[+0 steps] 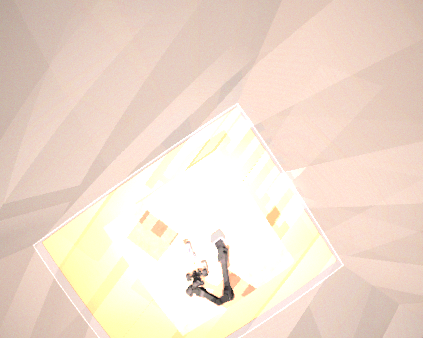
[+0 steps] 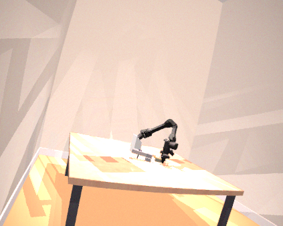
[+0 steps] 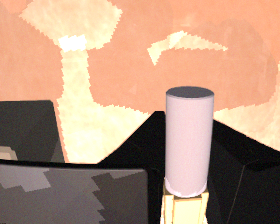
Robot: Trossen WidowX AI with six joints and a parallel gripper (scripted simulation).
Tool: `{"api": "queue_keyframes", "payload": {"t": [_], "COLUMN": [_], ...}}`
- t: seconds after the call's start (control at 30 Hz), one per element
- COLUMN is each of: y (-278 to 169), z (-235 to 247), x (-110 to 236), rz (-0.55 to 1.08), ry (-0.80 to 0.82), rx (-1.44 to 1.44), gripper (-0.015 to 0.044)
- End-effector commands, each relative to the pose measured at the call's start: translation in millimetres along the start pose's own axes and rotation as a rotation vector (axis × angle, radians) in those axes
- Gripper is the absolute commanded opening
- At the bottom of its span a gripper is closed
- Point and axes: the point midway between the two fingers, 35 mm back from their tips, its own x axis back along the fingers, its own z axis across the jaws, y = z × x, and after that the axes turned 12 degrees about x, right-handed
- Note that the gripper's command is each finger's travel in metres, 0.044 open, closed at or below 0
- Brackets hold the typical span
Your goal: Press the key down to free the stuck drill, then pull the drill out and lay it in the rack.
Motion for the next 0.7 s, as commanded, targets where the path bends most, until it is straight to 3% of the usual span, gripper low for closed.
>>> {"api": "queue_keyframes", "payload": {"t": [0.0, 0.67], "y": [6.5, 12.4], "z": [-4.3, -1.8], "x": [2.5, 4.9], "rz": [0.002, 0.001], "ry": [-0.011, -0.011], "rx": [-0.005, -0.005], "gripper": [0.0000, 0.0000]}}
